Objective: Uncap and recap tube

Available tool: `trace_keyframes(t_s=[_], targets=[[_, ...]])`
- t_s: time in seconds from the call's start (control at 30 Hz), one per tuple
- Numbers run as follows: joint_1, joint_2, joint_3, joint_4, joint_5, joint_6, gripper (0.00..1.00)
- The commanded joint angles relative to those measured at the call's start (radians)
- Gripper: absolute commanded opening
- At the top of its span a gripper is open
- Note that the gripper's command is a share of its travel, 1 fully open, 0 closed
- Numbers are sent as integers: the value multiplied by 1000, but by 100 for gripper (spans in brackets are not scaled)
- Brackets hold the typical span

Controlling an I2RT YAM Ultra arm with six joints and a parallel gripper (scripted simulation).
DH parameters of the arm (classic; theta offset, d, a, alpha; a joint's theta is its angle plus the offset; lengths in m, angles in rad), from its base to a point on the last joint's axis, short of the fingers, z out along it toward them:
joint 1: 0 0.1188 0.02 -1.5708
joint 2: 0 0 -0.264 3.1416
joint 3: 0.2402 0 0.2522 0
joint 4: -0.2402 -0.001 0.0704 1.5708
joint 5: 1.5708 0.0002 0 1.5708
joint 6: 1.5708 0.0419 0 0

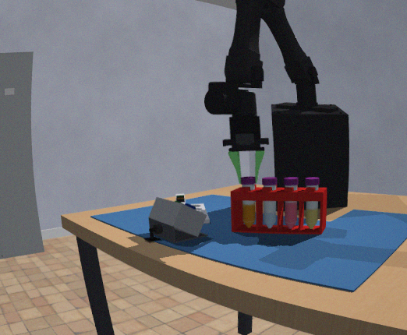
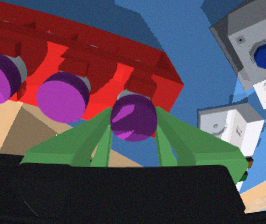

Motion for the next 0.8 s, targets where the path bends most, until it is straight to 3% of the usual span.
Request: trace_keyframes(t_s=[0.0, 0.5, 0.57, 0.7, 0.77], targets=[[0, -7, 3, -1, 4, -171, 0], [-1, -8, 2, -2, 4, -921, 0], [-1, -8, 2, -2, 4, -921, 0], [-1, -9, 2, -3, 4, -1112, 0], [0, -9, 2, -3, 4, -1112, 0]])
